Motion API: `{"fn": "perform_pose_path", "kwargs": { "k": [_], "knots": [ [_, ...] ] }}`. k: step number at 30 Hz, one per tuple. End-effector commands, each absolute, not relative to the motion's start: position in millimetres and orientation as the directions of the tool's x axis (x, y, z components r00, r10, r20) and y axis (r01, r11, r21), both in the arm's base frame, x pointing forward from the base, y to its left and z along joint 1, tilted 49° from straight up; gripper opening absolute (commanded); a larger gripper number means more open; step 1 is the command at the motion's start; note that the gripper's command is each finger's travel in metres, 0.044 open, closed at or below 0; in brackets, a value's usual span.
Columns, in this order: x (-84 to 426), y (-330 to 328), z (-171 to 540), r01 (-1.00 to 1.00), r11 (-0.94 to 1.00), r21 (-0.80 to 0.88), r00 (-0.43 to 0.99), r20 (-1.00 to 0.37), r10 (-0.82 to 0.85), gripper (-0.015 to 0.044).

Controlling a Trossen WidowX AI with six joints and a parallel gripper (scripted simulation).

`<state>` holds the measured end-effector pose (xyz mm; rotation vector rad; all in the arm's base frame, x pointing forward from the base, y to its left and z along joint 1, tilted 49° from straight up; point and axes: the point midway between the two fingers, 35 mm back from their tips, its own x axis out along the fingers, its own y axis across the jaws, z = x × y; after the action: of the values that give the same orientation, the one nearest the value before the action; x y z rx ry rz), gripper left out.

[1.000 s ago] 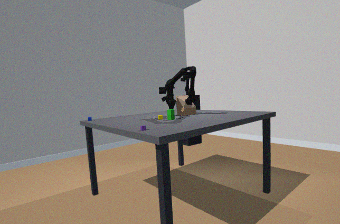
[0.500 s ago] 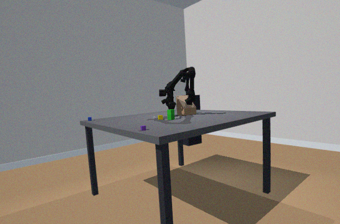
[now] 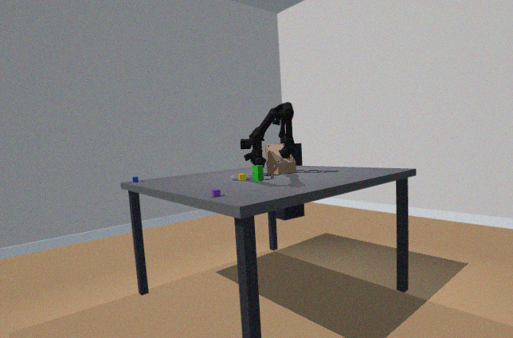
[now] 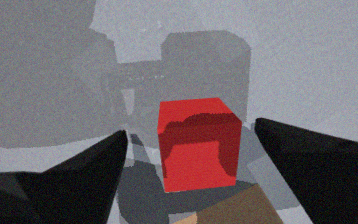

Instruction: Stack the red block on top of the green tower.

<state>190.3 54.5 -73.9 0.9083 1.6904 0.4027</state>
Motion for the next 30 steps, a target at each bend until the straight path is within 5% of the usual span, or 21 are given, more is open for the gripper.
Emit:
{"fn": "perform_pose_path", "kwargs": {
  "k": [1,15,25,30],
  "knots": [
    [187.5,57.7,-76.4,0.372,0.639,0.673,-0.089,-0.659,0.747,0.044],
    [187.6,57.3,-76.0,0.372,0.639,0.673,-0.089,-0.659,0.747,0.044],
    [187.6,57.3,-76.0,0.372,0.639,0.673,-0.089,-0.659,0.747,0.0177],
    [187.6,57.3,-76.0,0.372,0.639,0.673,-0.089,-0.659,0.747,0.0144]
  ]
}}
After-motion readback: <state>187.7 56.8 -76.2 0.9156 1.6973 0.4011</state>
